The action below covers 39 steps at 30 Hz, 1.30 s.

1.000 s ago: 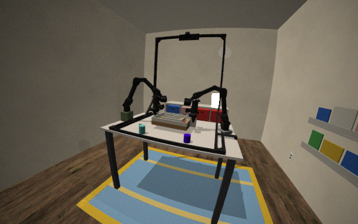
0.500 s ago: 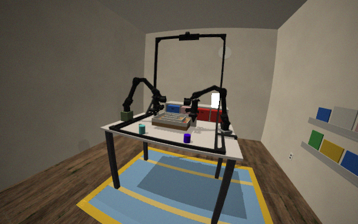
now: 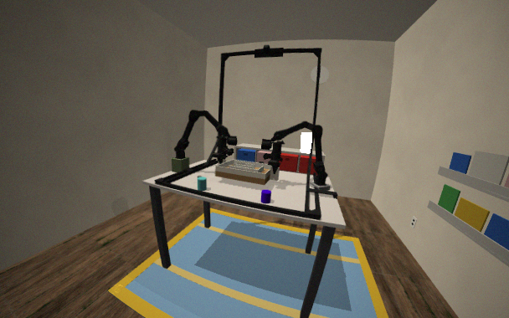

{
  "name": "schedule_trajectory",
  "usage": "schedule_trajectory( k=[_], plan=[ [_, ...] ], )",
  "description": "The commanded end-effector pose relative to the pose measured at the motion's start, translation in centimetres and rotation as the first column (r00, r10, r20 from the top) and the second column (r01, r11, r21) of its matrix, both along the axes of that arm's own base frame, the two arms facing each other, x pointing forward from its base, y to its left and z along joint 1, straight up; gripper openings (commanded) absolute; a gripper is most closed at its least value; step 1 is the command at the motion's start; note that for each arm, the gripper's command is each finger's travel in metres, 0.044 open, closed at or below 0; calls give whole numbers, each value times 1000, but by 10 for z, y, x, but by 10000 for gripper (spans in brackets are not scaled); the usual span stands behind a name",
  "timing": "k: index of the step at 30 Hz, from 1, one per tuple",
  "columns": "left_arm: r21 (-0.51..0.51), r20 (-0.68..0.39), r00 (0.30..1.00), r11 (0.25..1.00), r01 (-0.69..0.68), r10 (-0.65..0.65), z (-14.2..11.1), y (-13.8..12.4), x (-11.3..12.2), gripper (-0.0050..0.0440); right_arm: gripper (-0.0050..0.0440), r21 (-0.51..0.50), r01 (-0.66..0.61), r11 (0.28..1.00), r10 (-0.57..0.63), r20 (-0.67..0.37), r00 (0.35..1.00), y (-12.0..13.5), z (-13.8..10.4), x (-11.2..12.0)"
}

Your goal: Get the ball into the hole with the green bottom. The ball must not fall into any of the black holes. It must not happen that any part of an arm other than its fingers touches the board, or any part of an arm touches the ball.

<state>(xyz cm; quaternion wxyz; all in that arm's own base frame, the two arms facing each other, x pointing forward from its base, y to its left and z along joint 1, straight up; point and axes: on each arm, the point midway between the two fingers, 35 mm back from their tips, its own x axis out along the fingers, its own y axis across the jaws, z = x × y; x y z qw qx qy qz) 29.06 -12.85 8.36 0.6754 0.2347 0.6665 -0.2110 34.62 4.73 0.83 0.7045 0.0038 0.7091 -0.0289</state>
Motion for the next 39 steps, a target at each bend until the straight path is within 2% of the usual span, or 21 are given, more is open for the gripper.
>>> schedule_trajectory(
  k=[1, 4, 15, 28, 39],
  plan=[
    [-28, -8, 1000, 1000, 0, 0, 0, 3, -1, 20, 20, 27, 0, 1000, 0, -5, 1000, -1, 3, 2],
    [-46, -18, 1000, 999, 0, -1, -1, 3, -1, 20, 20, 48, 0, 999, 0, -7, 1000, -2, 4, 2],
    [-16, -63, 998, 1000, -1, 0, 10, 2, 1, 20, 20, 48, -2, 999, 0, 48, 999, -2, -7, 0],
    [-27, 8, 1000, 1000, 0, 0, -3, 2, -2, 20, 20, 18, 0, 1000, 0, -17, 1000, -1, 6, 3],
    [-59, 19, 1000, 998, 2, 0, -8, 4, -2, 20, 20, 38, 2, 999, 0, -45, 999, -2, 11, 4]
  ],
)
